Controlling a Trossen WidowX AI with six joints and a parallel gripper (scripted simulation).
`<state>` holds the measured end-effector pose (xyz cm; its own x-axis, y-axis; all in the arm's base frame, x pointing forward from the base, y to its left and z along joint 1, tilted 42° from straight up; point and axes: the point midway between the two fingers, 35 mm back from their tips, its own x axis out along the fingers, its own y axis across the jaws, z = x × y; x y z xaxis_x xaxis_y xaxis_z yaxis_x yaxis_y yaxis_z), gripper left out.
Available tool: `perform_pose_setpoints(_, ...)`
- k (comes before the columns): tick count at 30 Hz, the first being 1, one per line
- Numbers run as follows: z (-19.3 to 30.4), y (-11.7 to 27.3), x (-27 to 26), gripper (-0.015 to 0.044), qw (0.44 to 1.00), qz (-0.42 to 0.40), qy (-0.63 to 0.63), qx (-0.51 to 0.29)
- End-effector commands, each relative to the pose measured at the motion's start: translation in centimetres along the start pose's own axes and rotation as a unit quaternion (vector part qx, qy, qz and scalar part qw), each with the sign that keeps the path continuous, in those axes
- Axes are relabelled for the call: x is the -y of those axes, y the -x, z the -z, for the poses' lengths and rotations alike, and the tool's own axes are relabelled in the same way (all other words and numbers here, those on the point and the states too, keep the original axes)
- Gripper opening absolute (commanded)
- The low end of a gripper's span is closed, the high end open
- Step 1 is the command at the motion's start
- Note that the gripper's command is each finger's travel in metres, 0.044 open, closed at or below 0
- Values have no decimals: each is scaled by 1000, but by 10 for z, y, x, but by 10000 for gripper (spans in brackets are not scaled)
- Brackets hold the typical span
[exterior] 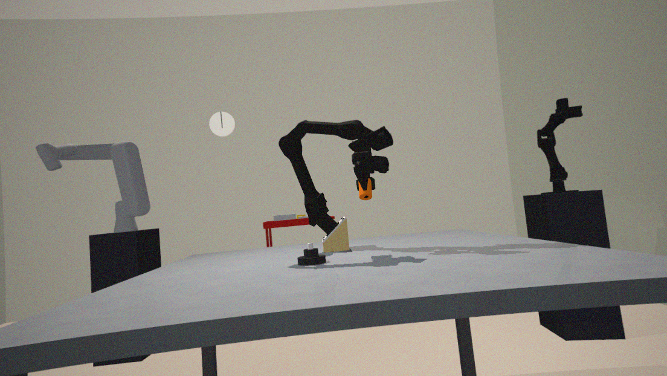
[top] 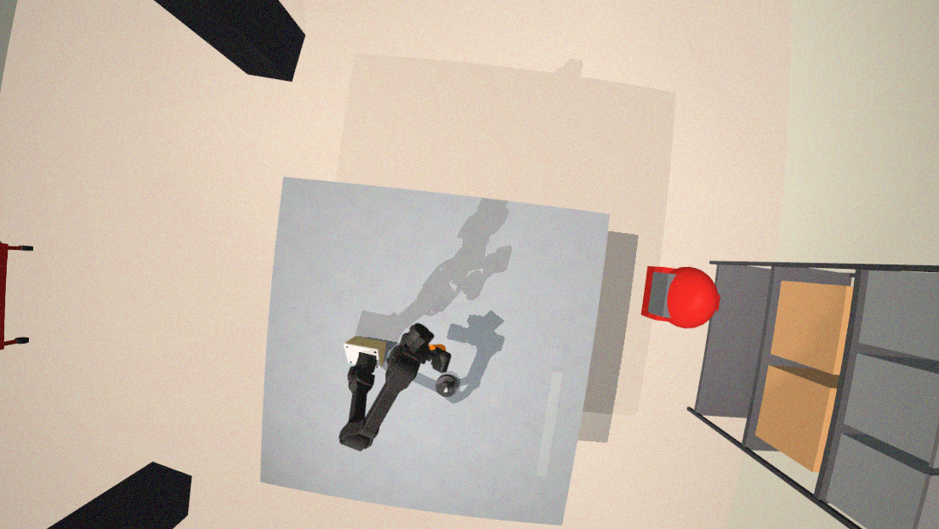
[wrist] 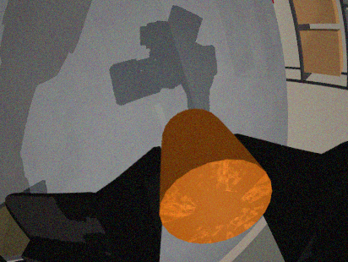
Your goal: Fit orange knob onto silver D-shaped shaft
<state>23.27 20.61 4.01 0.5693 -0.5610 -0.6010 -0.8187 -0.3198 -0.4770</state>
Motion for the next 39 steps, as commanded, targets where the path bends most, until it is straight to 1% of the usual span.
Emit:
perform_pose_setpoints(1,-2,-8,-1,0,999,-43,3,-1)
perform_pose_setpoints(19,-1,-47,-8,0,967,-253,1,-2)
perform_pose_setpoints(25,-3,-63,-14,0,967,-254,0,-1)
perform_pose_setpoints(39,-8,-138,-47,0,966,-259,-4,-1)
